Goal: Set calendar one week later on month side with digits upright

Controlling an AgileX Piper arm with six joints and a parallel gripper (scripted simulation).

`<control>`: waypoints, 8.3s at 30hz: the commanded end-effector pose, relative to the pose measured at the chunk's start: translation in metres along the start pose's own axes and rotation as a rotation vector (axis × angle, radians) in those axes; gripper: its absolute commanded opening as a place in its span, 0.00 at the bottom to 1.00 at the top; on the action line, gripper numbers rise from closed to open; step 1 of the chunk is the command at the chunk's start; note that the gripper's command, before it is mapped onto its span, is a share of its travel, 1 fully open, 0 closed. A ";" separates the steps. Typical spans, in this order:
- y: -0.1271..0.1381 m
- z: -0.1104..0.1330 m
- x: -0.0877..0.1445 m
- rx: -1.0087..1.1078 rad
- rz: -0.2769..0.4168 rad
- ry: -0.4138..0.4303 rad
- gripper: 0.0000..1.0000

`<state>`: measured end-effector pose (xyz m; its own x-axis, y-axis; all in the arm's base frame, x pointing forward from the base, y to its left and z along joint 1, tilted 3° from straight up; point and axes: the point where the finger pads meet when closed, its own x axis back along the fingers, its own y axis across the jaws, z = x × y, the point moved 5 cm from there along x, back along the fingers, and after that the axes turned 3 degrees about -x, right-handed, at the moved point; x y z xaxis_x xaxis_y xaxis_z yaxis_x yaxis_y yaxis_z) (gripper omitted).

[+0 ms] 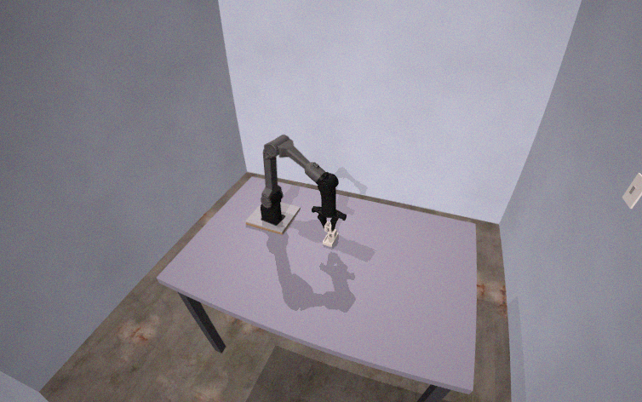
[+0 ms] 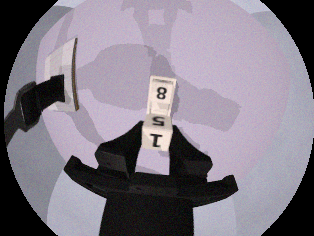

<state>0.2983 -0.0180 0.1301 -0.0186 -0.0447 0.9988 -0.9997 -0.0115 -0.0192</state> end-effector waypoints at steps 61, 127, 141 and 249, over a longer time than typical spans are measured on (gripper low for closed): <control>-0.005 -0.056 0.028 -1.394 -0.001 0.004 0.37; 0.006 -0.126 0.020 -3.142 0.002 0.011 0.37; 0.006 -0.126 -0.021 -3.142 0.000 0.013 0.37; 0.008 -0.127 -0.076 -3.142 0.000 0.010 0.37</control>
<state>0.2915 0.1120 0.0607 -0.0152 -0.0443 0.9989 0.9998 0.0120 0.0158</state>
